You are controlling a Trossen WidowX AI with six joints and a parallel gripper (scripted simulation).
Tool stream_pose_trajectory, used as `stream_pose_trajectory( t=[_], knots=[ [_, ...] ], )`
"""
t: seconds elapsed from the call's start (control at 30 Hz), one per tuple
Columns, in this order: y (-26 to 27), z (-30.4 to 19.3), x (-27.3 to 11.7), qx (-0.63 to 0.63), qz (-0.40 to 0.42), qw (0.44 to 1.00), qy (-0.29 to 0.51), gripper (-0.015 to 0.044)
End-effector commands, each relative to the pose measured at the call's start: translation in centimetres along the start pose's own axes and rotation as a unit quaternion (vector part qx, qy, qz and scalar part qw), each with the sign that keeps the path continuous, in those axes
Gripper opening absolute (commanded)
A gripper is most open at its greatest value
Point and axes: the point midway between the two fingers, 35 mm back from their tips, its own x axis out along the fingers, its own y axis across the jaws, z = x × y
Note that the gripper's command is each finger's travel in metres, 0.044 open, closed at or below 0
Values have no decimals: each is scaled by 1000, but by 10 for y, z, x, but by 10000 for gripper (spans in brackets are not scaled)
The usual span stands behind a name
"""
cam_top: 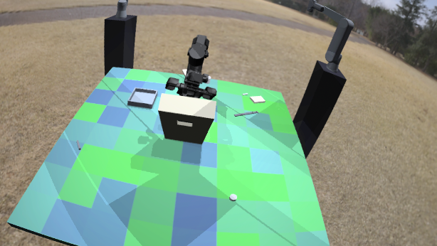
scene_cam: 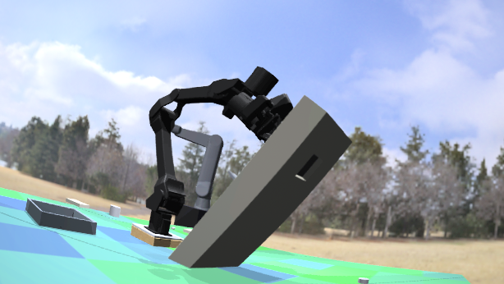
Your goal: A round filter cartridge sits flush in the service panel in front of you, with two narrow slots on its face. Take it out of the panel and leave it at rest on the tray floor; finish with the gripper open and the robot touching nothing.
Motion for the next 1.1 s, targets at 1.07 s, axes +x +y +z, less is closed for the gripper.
stream_pose_trajectory(
  t=[1.07],
  knots=[
    [-1, -1, 8, 585, -2, 811, 1, 0]
  ],
)
